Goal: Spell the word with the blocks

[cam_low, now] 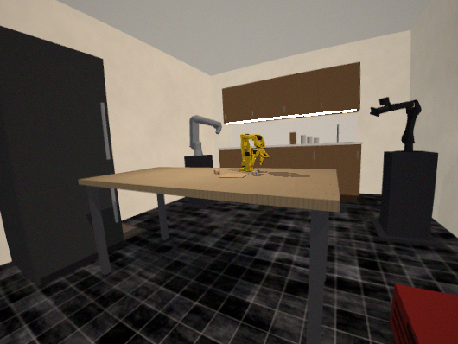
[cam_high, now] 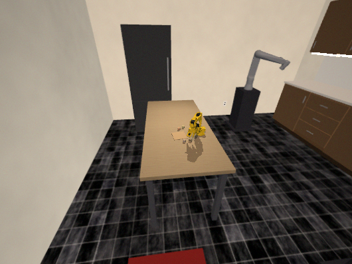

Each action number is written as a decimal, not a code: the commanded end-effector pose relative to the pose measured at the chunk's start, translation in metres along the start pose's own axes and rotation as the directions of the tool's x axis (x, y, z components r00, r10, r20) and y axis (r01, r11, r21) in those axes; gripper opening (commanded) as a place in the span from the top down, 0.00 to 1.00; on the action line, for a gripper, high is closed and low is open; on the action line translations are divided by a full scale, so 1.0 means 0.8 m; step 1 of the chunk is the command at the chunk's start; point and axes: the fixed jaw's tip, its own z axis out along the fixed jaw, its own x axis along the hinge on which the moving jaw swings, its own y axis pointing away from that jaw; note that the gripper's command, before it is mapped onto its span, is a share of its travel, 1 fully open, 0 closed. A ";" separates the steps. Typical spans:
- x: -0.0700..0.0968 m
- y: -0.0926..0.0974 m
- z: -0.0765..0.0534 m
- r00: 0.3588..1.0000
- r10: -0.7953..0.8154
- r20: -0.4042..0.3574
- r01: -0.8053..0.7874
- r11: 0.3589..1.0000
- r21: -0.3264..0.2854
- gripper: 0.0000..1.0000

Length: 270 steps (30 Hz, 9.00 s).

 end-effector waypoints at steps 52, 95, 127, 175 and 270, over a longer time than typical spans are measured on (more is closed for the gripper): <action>-0.012 0.003 0.022 0.999 0.002 0.053 -0.002 1.000 -0.005 0.68; -0.011 -0.001 0.041 0.999 0.002 0.053 -0.002 1.000 -0.004 0.74; -0.011 -0.011 0.041 0.999 0.002 0.053 -0.002 1.000 -0.001 0.87; -0.008 -0.009 -0.021 0.999 0.002 0.053 -0.002 1.000 -0.002 1.00; -0.021 -0.193 -0.024 0.409 0.306 0.860 -0.608 0.794 0.006 1.00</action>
